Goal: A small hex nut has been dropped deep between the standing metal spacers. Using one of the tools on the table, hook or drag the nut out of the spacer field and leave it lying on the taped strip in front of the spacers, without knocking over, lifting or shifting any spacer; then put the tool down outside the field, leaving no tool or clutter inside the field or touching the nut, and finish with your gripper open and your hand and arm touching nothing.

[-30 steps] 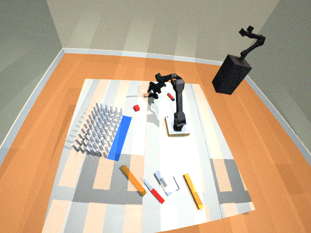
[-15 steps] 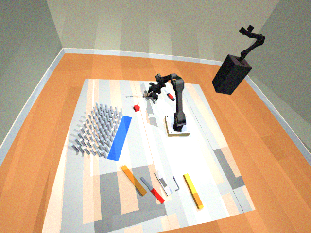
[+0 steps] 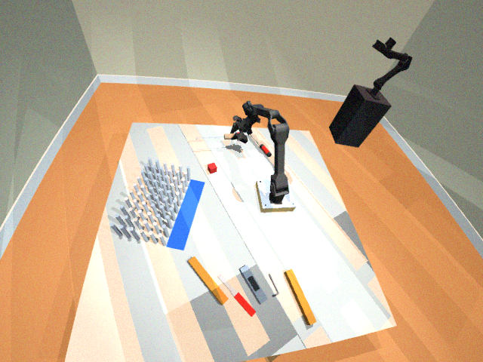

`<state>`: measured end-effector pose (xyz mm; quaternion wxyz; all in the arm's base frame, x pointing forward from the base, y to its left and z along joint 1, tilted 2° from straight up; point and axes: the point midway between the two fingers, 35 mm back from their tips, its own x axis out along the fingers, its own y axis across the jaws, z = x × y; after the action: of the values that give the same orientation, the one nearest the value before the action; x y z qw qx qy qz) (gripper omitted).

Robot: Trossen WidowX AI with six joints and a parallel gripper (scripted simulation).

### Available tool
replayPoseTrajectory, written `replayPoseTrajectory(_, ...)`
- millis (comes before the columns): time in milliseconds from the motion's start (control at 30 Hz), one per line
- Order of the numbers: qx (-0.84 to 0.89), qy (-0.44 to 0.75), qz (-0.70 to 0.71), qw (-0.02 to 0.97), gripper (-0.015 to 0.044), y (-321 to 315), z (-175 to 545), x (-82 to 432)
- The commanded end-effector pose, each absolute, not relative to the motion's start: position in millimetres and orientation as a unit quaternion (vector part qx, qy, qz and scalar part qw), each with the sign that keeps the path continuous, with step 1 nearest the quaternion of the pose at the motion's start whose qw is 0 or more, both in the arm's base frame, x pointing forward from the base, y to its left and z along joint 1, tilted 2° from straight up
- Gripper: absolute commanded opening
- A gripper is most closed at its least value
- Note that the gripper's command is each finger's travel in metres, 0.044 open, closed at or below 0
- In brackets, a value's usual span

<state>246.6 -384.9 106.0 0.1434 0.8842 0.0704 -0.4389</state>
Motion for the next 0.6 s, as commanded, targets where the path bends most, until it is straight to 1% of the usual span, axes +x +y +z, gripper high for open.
replayPoseTrajectory(0, 0.884, 0.069, -0.437, 0.15, 0.0, -383, 135, 245)
replayPoseTrajectory(267, 0.885, 0.068, -0.437, 0.147, 0.0, -372, 187, 240)
replayPoseTrajectory(433, 0.884, 0.069, -0.437, 0.149, 0.0, -370, 192, 239)
replayPoseTrajectory(567, 0.874, 0.077, -0.44, 0.193, 0.0, -364, 200, 242)
